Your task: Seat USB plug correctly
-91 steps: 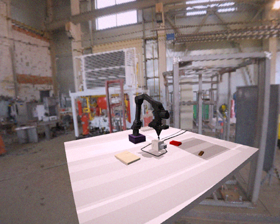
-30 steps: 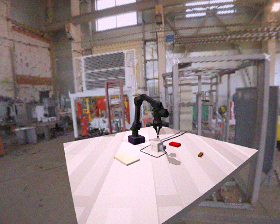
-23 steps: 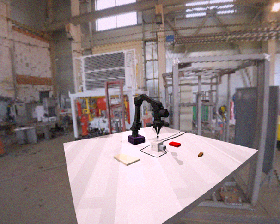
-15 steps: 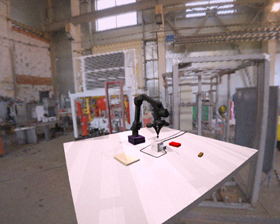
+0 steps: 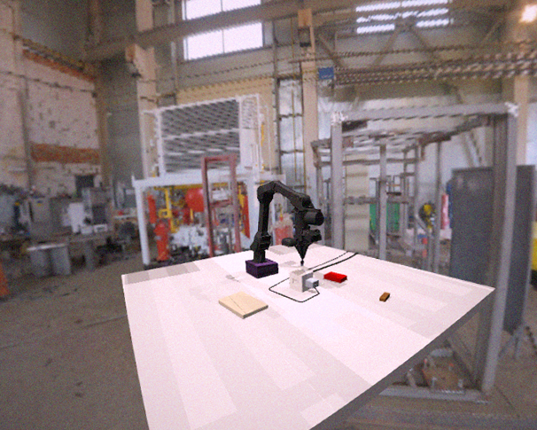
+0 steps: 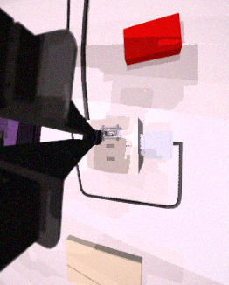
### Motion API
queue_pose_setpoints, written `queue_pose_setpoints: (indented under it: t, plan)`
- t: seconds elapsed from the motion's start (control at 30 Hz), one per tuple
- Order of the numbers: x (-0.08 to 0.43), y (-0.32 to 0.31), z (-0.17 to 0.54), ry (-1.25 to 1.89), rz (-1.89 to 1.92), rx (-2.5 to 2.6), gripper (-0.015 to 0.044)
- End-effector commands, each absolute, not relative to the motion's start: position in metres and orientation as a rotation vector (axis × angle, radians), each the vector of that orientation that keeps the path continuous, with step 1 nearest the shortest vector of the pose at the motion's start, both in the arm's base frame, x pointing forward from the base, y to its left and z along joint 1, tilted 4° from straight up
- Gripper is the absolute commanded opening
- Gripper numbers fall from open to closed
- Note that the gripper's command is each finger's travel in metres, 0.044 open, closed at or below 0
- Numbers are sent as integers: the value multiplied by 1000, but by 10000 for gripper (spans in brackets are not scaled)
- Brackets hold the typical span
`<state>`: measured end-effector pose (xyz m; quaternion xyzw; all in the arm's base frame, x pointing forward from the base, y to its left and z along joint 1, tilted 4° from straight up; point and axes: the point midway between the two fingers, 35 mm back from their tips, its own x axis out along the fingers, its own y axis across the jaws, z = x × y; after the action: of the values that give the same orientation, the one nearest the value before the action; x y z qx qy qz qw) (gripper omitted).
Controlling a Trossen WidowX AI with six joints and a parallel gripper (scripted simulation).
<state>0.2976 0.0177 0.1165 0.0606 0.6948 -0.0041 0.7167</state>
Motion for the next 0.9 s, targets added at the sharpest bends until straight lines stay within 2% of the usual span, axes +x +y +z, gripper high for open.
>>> queue_pose_setpoints:
  t: [0.0, 0.87]
  plan:
    - [298, 18, 116, 1535, 75, 47, 0]
    - [298, 18, 116, 1441, 591, -493, 0]
